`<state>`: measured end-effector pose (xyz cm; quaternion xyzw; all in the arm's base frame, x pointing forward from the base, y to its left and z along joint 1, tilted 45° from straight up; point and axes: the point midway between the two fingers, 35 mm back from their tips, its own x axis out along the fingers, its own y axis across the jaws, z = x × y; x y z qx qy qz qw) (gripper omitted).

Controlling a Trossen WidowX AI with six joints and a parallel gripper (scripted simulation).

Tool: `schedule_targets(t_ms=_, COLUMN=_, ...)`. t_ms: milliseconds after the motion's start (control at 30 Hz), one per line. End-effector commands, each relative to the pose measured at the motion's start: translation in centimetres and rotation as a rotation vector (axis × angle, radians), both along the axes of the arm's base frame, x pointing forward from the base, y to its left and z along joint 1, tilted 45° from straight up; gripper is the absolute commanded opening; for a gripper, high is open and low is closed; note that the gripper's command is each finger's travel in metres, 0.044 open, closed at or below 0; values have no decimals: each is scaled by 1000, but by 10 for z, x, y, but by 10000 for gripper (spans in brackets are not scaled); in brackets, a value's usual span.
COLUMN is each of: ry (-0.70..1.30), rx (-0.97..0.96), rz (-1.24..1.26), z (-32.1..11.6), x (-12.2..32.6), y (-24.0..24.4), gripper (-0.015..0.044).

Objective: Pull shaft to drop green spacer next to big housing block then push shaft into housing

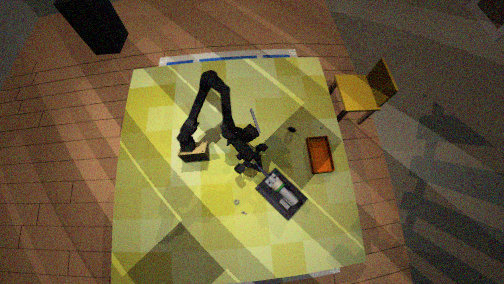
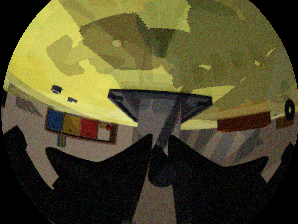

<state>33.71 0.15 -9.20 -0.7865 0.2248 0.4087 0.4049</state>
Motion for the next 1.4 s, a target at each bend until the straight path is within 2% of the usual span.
schedule_targets(t_ms=0, ry=3, rx=3, rz=-3, z=0, x=-2, y=0, gripper=0)
schedule_targets(t_ms=1367, ry=3, rx=3, rz=-3, z=2, x=-5, y=2, gripper=0)
